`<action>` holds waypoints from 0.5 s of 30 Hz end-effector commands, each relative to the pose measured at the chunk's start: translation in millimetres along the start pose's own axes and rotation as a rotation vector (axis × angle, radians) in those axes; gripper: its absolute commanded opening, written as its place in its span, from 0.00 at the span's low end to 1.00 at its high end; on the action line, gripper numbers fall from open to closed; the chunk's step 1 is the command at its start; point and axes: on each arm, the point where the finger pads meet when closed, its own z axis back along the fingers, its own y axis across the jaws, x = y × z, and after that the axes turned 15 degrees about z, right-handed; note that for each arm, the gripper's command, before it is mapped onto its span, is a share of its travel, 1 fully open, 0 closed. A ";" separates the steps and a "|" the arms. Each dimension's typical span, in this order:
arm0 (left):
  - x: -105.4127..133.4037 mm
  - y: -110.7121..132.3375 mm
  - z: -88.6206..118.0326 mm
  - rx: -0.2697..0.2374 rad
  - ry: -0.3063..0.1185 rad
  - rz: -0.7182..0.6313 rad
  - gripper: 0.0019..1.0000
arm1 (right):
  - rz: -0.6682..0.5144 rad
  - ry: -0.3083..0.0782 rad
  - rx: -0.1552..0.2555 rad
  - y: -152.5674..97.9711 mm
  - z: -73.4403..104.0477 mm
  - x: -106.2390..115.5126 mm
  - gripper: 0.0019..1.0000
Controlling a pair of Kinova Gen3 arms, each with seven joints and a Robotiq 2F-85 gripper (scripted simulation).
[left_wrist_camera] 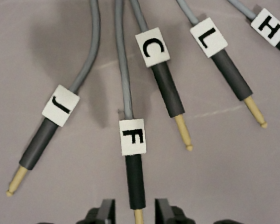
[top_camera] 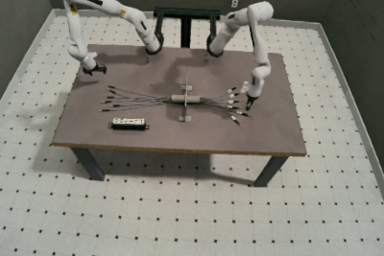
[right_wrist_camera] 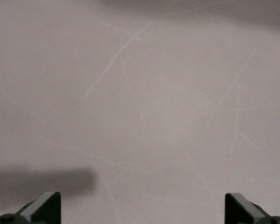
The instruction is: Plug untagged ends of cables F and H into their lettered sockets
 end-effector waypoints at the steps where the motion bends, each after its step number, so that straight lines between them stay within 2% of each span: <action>1: 0.2 -0.9 2.8 0.003 -0.003 -0.001 0.31 | 0.000 -0.001 -0.001 -0.3 0.6 0.0 1.00; 5: 0.2 -0.9 2.8 0.003 -0.003 -0.001 0.31 | 0.000 -0.001 -0.001 -0.3 0.6 0.0 1.00; 6: 0.1 -1.0 27.8 0.002 -0.002 -0.001 0.31 | 0.000 -0.001 -0.001 -0.3 0.6 0.0 1.00; 15: 0.1 -1.0 27.8 0.002 -0.002 -0.001 0.31 | 0.000 -0.001 -0.001 -0.3 0.6 0.0 1.00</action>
